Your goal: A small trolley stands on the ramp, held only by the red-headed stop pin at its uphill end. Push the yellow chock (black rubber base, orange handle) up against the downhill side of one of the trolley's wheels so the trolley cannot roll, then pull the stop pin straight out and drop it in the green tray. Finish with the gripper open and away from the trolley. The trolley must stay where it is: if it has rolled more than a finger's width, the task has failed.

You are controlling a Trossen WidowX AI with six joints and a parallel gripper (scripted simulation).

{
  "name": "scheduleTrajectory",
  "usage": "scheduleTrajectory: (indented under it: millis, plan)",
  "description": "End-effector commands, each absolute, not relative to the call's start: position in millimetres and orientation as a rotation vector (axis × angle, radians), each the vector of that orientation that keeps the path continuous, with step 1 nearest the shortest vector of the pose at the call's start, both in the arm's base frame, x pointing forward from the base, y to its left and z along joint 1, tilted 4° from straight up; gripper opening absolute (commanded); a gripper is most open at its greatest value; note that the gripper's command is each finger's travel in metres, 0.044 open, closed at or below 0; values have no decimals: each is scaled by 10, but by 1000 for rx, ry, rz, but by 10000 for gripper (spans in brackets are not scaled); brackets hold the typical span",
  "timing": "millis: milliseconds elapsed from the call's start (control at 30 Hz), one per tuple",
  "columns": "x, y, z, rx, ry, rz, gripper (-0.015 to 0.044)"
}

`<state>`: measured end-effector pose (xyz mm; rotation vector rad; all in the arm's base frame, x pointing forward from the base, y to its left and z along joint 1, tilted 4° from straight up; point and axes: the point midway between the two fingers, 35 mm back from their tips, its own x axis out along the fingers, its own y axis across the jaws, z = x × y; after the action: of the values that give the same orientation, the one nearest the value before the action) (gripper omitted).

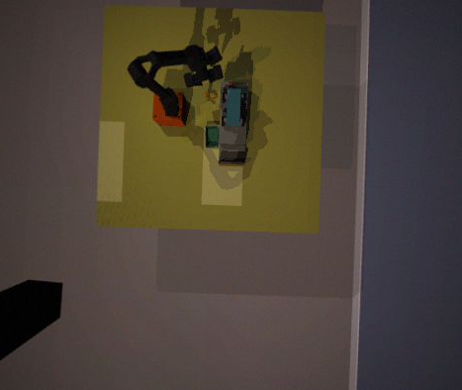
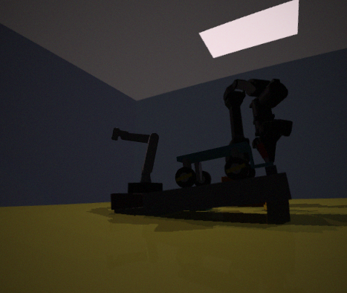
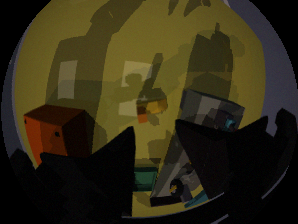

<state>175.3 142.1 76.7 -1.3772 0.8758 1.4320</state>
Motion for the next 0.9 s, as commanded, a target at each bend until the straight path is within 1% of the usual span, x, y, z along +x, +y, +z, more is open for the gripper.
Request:
scheduleTrajectory:
  millis: [0, 133, 567, 867]
  plan:
    - [1740, 1279, 681, -1410, 934, 1468, 190]
    - [1741, 1281, 671, -1410, 934, 1468, 190]
    - [1748, 1318, 237, -1410, 934, 1468, 190]
    - [1750, 1326, 162, -1410, 935, 1468, 190]
